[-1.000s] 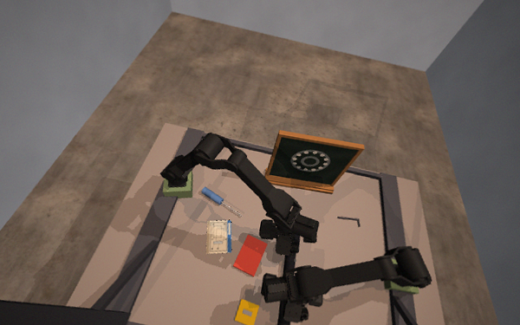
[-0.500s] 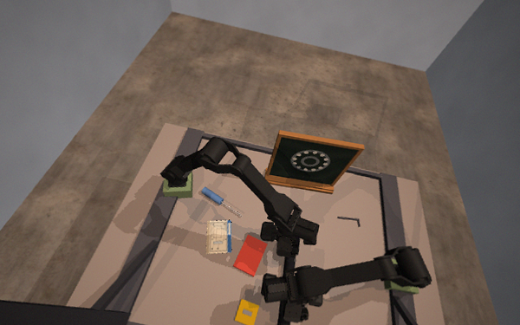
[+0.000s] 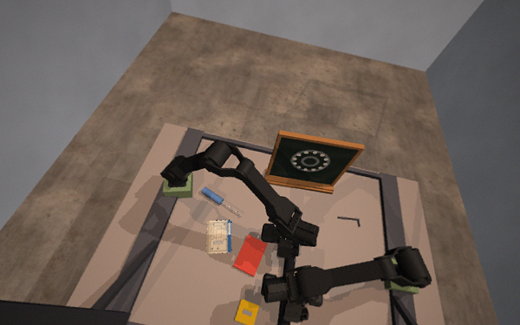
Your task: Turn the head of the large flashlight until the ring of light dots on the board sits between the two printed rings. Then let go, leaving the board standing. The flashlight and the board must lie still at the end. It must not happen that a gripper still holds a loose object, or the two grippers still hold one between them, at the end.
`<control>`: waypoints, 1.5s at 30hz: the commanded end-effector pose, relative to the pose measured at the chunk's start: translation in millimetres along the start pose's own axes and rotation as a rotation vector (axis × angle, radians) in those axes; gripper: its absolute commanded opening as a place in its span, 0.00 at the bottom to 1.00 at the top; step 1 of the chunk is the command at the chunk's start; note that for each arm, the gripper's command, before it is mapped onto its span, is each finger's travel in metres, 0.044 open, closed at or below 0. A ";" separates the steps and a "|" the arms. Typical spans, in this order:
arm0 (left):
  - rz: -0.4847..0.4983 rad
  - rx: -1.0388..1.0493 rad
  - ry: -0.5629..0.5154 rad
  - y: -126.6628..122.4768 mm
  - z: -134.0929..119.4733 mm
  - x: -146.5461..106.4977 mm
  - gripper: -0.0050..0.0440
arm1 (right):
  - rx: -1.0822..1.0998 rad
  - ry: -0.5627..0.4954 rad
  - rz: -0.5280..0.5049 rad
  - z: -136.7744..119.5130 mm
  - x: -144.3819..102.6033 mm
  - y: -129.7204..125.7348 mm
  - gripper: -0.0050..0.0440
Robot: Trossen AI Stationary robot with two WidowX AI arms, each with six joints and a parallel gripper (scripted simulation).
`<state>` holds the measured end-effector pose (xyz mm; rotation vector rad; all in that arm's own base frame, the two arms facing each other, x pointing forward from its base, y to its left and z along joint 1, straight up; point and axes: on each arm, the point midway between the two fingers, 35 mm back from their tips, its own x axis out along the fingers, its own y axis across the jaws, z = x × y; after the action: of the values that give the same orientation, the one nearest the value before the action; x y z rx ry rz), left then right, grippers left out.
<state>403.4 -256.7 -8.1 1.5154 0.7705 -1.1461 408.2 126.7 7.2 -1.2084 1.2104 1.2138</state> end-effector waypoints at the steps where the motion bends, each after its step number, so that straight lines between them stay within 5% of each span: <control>1: 0.019 0.000 -0.009 6.6 1.5 -5.1 0.56 | -0.001 -0.014 -0.038 2.1 -16.4 -5.2 0.37; 12: -0.017 0.000 -0.010 7.6 1.6 -5.2 0.56 | -0.001 -0.014 -0.038 2.1 -16.4 -5.2 0.37; 26: -0.208 0.004 -0.017 14.7 3.1 -6.9 0.56 | -0.001 -0.014 -0.038 2.1 -16.4 -5.2 0.37; 41: -0.301 0.009 -0.019 14.3 3.5 -6.1 0.56 | -0.001 -0.014 -0.038 2.1 -16.4 -5.2 0.37; 42: -0.302 0.008 -0.019 14.6 3.4 -6.0 1.00 | -0.001 -0.014 -0.038 2.1 -16.4 -5.2 0.37; 45: -0.302 0.008 -0.019 14.6 3.4 -6.0 1.00 | -0.001 -0.014 -0.038 2.1 -16.4 -5.2 0.37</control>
<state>411.2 -260.3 -7.5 1.4239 1.0332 -1.3904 408.1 126.8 7.2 -1.2075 1.2105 1.2141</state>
